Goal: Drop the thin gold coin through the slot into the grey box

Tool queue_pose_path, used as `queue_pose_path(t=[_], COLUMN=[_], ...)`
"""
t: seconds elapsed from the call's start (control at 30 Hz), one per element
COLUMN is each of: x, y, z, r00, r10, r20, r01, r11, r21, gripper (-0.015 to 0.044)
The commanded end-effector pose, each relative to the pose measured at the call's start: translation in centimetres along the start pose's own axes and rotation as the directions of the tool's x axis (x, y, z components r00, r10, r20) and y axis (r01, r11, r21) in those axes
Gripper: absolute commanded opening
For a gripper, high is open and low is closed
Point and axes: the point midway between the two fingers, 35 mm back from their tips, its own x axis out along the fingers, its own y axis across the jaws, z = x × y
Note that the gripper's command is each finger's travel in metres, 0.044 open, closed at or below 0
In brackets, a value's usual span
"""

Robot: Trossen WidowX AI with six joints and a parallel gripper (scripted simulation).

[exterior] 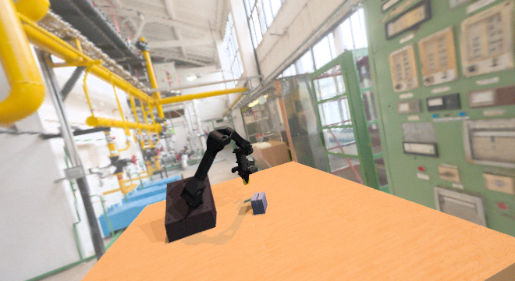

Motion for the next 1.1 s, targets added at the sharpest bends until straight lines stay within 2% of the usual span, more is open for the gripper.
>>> queue_pose_path(t=[0.0, 0.47, 1.07], x=[0.0, -0.1, -0.3], y=[0.1, 0.1, -2.9], z=[0.2, 0.5, -0.1], r00=[1.0, 1.0, 1.0], r10=[0.002, 0.003, 0.009], r20=[-0.002, -0.001, 0.002], r01=[-0.003, -0.003, -0.006], r11=[0.992, 0.833, 0.829], r21=[-0.126, -0.553, -0.56], gripper=[0.0, 0.0, 0.0])
